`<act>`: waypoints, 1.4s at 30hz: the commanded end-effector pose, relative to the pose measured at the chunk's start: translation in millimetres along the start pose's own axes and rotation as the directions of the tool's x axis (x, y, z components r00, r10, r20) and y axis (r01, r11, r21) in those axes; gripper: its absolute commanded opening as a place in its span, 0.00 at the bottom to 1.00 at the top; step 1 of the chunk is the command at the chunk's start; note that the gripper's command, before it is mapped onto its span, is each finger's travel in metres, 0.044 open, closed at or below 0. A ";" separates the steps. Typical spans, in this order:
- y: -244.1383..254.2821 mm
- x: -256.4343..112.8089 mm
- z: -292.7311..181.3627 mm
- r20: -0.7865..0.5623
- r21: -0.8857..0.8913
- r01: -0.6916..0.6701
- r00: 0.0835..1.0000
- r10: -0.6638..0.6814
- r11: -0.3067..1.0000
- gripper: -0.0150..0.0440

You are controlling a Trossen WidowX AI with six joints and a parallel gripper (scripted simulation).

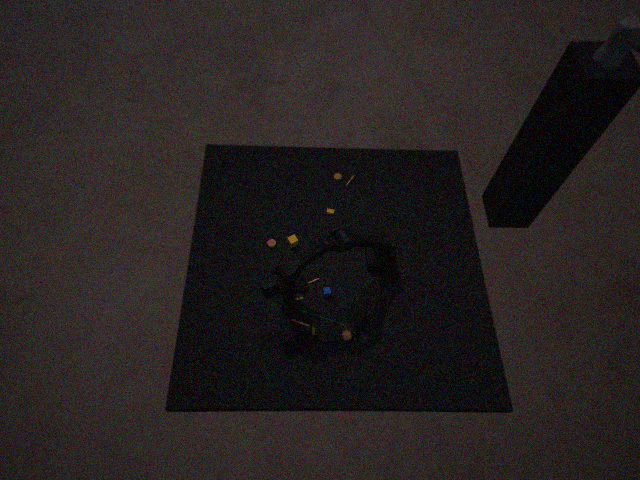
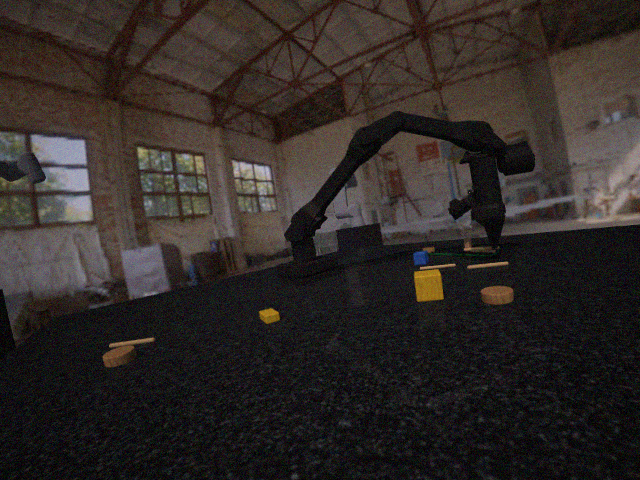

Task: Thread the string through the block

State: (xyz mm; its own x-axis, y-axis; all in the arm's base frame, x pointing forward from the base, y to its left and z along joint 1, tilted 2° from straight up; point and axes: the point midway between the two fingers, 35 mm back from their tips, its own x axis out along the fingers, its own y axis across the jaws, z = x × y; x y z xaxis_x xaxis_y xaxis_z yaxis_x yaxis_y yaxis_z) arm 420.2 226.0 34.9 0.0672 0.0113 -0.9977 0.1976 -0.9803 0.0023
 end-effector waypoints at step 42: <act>12.6 9.4 10.6 -0.012 -0.001 -0.002 1.000 0.002 1.000 0.25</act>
State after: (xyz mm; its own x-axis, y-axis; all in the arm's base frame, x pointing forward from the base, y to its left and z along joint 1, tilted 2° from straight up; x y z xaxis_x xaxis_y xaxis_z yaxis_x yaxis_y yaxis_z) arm 414.6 212.1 22.0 0.0717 0.0121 -0.9974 0.1954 -0.9807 0.0021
